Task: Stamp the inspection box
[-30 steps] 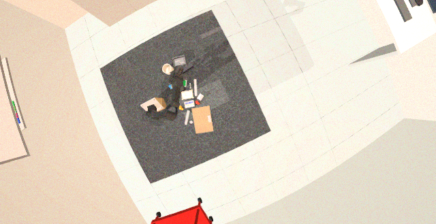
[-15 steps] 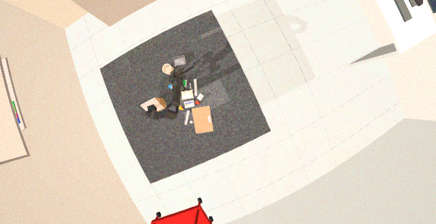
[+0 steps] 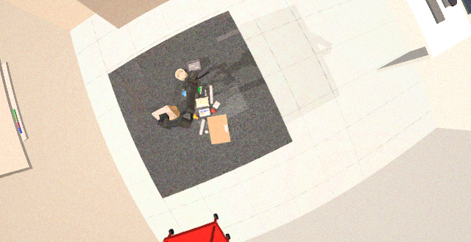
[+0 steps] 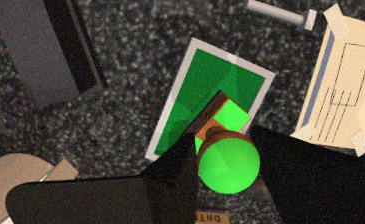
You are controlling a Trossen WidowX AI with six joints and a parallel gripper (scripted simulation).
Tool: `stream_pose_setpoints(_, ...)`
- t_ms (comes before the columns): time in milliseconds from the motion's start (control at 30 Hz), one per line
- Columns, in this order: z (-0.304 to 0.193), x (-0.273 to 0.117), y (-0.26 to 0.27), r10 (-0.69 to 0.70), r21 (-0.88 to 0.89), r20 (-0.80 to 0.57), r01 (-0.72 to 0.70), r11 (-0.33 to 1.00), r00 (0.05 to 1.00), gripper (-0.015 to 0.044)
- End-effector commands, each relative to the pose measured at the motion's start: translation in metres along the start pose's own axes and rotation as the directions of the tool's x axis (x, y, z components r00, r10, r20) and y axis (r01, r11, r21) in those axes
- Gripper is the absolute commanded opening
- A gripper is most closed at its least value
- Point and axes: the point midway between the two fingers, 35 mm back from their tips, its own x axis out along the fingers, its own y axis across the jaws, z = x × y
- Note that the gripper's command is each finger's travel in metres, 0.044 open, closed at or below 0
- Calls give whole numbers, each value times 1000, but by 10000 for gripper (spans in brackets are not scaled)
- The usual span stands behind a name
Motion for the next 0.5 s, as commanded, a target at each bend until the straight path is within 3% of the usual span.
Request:
stream_pose_setpoints(0,-1,4,1,-11,-11,2,11,1000,1000,0)
stream_pose_setpoints(467,-2,9,2,-24,-11,6,24,1000,1000,0)
